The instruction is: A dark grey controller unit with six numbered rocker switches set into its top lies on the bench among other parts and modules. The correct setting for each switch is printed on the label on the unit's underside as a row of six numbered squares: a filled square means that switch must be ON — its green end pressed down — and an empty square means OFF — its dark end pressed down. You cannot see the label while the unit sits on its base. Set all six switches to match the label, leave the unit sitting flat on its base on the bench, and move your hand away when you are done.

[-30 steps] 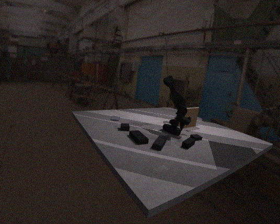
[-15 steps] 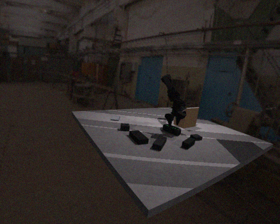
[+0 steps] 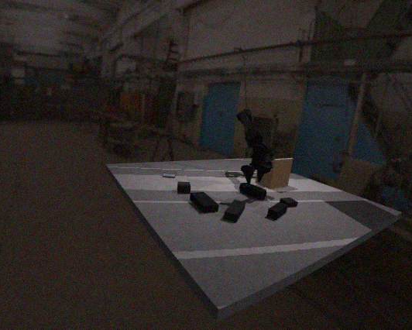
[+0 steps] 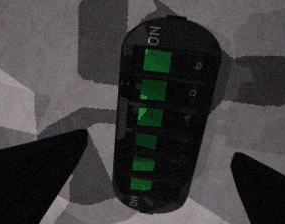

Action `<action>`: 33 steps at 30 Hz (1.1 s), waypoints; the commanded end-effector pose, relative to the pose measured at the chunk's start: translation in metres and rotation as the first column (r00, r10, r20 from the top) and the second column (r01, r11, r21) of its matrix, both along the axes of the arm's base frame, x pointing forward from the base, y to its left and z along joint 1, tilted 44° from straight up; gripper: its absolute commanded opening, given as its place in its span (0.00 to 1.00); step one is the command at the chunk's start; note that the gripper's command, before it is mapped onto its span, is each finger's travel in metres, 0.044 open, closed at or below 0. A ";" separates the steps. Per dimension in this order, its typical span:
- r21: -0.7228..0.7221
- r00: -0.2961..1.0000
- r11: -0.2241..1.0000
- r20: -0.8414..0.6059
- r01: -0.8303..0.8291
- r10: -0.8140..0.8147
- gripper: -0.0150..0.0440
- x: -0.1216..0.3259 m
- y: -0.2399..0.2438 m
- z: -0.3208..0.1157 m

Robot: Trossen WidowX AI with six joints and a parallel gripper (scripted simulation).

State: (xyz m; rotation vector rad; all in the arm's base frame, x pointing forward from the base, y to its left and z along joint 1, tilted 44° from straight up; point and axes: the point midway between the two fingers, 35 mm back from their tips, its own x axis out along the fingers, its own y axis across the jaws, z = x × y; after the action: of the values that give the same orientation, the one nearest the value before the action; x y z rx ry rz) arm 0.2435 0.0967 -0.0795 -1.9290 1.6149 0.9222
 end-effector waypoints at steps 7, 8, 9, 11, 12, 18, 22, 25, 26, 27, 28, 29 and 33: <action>-0.006 1.000 1.000 -0.002 -0.005 0.005 1.00 0.001 -0.003 0.006; -0.007 1.000 1.000 -0.001 -0.005 0.005 1.00 0.003 -0.005 0.012; -0.008 1.000 1.000 -0.001 -0.006 0.006 1.00 0.004 -0.008 0.020; -0.011 1.000 1.000 0.001 -0.006 0.006 1.00 0.007 -0.015 0.036; -0.013 1.000 1.000 0.001 -0.007 0.007 1.00 0.008 -0.019 0.044; -0.015 1.000 1.000 0.002 -0.007 0.007 1.00 0.009 -0.024 0.054; -0.015 1.000 1.000 0.002 -0.007 0.007 1.00 0.010 -0.026 0.053; -0.015 1.000 1.000 0.002 -0.007 0.007 1.00 0.010 -0.029 0.049; -0.015 1.000 1.000 0.002 -0.007 0.007 1.00 0.011 -0.030 0.048; -0.014 1.000 1.000 0.002 -0.007 0.007 1.00 0.011 -0.031 0.046; -0.014 1.000 1.000 0.002 -0.007 0.007 1.00 0.011 -0.032 0.045; -0.014 1.000 1.000 0.002 -0.007 0.007 1.00 0.012 -0.033 0.044; -0.014 1.000 1.000 0.002 -0.007 0.007 1.00 0.012 -0.037 0.039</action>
State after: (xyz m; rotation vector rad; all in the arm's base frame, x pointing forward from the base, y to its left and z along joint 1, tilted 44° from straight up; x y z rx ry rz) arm 0.2554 0.0644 -0.0361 -1.9396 1.6162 0.9131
